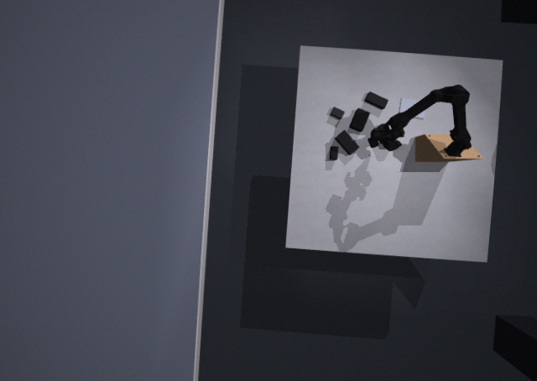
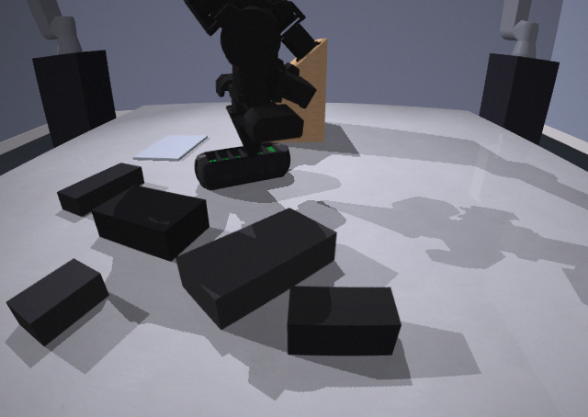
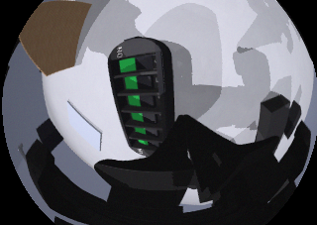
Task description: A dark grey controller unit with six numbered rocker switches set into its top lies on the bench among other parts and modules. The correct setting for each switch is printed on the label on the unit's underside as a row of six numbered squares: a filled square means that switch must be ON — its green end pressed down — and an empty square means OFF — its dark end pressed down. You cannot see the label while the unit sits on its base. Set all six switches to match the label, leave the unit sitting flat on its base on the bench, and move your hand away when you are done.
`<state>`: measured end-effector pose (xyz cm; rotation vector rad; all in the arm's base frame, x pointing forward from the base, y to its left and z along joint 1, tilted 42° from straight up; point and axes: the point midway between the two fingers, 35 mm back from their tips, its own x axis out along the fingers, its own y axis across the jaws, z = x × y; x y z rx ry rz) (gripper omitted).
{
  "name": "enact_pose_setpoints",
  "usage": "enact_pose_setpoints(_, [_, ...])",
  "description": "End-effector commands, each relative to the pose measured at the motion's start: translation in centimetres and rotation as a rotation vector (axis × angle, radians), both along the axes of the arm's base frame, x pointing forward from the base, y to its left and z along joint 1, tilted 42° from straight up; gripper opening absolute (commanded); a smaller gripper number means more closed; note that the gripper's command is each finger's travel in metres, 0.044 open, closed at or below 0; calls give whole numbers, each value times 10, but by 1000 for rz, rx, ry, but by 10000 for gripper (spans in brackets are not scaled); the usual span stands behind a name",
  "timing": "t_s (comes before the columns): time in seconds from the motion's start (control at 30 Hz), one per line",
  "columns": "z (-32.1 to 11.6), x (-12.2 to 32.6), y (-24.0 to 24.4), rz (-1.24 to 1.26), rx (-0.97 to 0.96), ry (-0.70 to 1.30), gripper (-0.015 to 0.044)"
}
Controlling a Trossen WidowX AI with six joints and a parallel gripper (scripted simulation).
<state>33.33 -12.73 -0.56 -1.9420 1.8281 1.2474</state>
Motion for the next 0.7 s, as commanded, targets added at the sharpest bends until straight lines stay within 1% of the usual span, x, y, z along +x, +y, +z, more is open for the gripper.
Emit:
enact_pose_setpoints(0.0, [-8, 0, -7, -2, -5, 12, 0])
enact_pose_setpoints(0.67, [-33, 1, -30, -2, -7, 13, 0])
